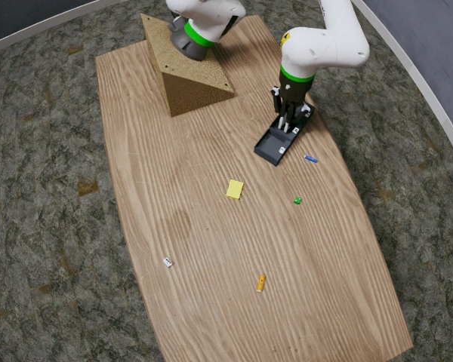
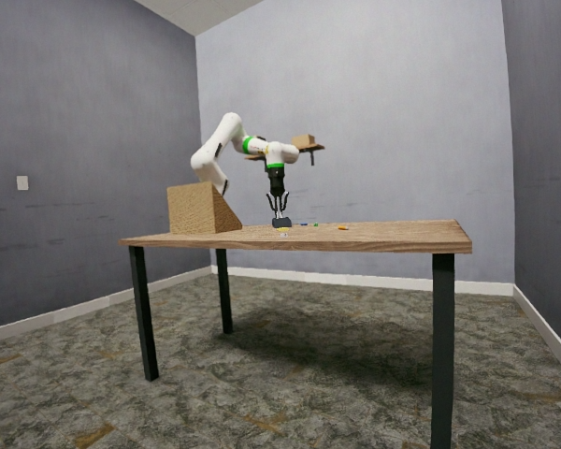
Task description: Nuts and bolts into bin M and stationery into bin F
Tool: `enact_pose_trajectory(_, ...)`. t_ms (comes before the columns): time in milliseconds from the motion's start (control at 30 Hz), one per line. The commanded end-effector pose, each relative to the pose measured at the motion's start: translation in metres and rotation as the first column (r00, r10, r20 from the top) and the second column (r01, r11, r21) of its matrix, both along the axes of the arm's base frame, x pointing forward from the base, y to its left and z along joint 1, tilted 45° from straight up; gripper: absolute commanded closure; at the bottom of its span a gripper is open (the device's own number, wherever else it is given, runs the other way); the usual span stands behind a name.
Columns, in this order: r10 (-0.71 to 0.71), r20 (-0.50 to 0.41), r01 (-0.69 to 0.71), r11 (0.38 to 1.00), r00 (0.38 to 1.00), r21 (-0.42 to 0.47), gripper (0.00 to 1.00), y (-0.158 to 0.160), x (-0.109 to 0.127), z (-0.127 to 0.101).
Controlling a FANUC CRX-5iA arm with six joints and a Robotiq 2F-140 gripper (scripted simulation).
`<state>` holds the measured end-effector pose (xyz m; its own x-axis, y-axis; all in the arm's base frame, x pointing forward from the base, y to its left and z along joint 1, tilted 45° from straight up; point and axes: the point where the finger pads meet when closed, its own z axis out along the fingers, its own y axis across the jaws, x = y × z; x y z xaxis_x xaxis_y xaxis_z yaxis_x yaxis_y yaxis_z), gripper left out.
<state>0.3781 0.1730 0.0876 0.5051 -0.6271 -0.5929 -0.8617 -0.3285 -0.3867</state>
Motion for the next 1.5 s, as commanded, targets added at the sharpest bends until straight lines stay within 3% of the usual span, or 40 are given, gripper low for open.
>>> enact_pose_trajectory(0, 0.0, 0.0, 0.0, 1.0, 1.0, 0.0, 0.84, 0.0, 0.0, 0.0)
enact_pose_trajectory(267, 0.0, 0.0, 0.0, 1.0, 1.0, 0.0, 0.84, 0.0, 0.0, 0.0)
enact_pose_trajectory(300, 0.0, 0.0, 0.0, 1.0, 1.0, 0.0, 0.73, 0.0, 0.0, 0.0)
enact_pose_trajectory(867, 0.0, 0.0, 0.0, 1.0, 1.0, 0.0, 0.73, 0.0, 0.0, 0.0)
enact_pose_trajectory(1467, 0.0, 0.0, 0.0, 1.0, 1.0, 0.0, 0.73, -0.015, -0.001, 0.015)
